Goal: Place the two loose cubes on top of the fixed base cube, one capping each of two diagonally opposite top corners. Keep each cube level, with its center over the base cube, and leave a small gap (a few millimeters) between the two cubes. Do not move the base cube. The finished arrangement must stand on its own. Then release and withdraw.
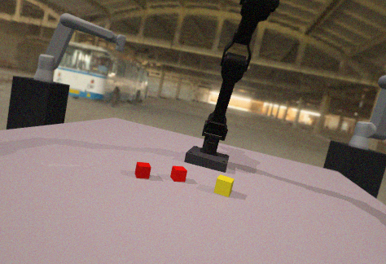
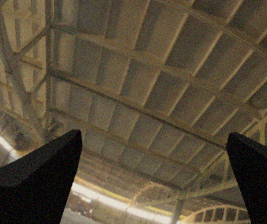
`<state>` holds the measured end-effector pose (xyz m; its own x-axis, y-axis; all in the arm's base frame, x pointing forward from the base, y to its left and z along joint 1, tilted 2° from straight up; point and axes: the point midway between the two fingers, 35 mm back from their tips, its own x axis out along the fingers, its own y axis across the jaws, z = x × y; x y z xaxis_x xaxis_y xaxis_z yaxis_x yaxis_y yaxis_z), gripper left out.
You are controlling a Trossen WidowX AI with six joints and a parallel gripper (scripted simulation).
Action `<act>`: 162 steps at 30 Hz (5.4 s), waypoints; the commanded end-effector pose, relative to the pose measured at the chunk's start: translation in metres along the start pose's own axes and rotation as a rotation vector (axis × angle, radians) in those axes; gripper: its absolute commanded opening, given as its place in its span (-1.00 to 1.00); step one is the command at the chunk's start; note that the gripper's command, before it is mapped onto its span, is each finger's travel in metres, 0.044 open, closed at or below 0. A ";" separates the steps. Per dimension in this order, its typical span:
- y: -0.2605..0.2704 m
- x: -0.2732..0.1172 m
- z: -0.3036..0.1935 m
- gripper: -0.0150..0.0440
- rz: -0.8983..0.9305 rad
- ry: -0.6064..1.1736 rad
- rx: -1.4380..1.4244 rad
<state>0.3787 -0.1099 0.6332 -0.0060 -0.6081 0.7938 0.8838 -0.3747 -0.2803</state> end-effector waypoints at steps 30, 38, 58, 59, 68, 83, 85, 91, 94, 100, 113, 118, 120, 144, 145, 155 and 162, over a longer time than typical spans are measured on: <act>0.260 -0.131 -0.161 0.41 1.273 0.352 0.268; 0.257 -0.200 -0.240 0.41 1.454 0.827 0.295; 0.109 -0.345 -0.367 0.41 1.059 2.264 0.071; 0.108 -0.345 -0.367 0.41 1.057 2.266 0.070; 0.108 -0.345 -0.367 0.41 1.057 2.266 0.070; 0.127 -0.395 -0.400 0.41 1.057 2.266 0.070; 0.128 -0.399 -0.402 0.41 1.057 2.266 0.070; 0.131 -0.407 -0.408 0.41 1.057 2.266 0.070; 0.133 -0.410 -0.410 0.41 1.057 2.266 0.070; 0.136 -0.418 -0.415 0.41 1.057 2.266 0.070; 0.141 -0.433 -0.424 0.41 1.057 2.266 0.070; 0.141 -0.433 -0.424 -0.04 1.057 2.266 0.070; 0.141 -0.433 -0.424 -0.14 1.057 2.266 0.070; 0.126 -0.380 -0.392 -0.14 1.057 2.265 0.071; 0.125 -0.378 -0.390 -0.14 1.057 2.265 0.071; 0.113 -0.353 -0.374 -0.14 1.057 2.266 0.070; 0.108 -0.345 -0.368 -0.14 1.057 2.266 0.070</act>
<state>0.3045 -0.1986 0.1241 0.0201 0.0108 -0.9997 0.9311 0.3641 0.0227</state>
